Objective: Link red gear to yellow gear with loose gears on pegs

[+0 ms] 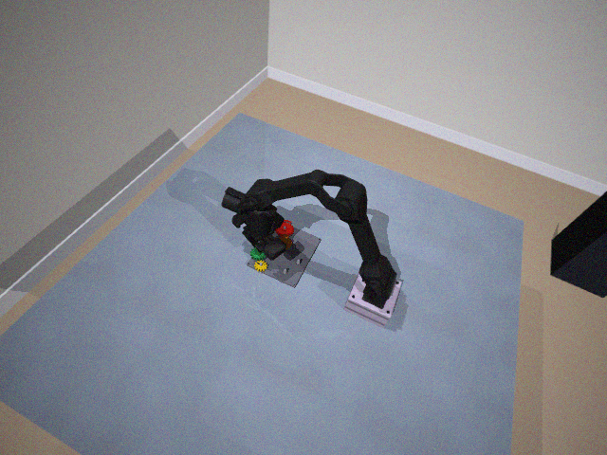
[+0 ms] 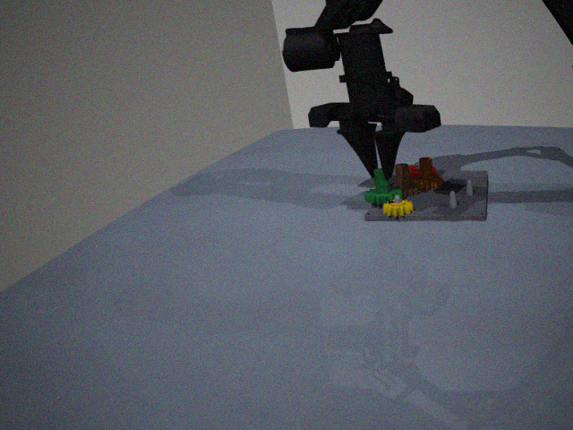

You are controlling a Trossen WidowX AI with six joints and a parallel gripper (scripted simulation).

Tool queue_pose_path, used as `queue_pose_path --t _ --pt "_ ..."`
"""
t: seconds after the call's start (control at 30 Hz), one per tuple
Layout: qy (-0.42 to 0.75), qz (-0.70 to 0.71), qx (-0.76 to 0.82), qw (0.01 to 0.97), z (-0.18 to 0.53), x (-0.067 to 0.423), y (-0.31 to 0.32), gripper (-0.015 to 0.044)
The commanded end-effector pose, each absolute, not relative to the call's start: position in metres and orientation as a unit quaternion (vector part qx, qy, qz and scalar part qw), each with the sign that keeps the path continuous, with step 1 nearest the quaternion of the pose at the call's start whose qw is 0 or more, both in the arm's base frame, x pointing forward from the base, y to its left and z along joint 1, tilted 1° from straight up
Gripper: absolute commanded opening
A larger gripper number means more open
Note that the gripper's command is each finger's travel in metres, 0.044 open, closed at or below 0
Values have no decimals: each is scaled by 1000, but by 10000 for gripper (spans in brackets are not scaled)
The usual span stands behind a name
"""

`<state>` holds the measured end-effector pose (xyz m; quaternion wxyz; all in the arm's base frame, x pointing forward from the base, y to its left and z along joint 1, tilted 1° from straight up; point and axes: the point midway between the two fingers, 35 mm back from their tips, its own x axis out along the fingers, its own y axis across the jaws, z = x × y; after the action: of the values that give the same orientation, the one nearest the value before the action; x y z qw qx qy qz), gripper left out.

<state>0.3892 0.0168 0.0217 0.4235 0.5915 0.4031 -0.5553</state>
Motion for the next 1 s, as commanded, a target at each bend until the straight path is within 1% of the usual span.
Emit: queue_pose_path --t 0.0,0.23,0.6,0.77,0.8,0.97 --pt "428 -537 573 448 20 389 17 0" --pt "441 -526 561 463 19 389 16 0" --pt "393 -563 599 412 16 389 17 0" --pt "390 -565 602 408 22 389 17 131" --pt "390 -565 602 408 22 389 17 140" --pt "390 -565 602 408 31 389 17 140"
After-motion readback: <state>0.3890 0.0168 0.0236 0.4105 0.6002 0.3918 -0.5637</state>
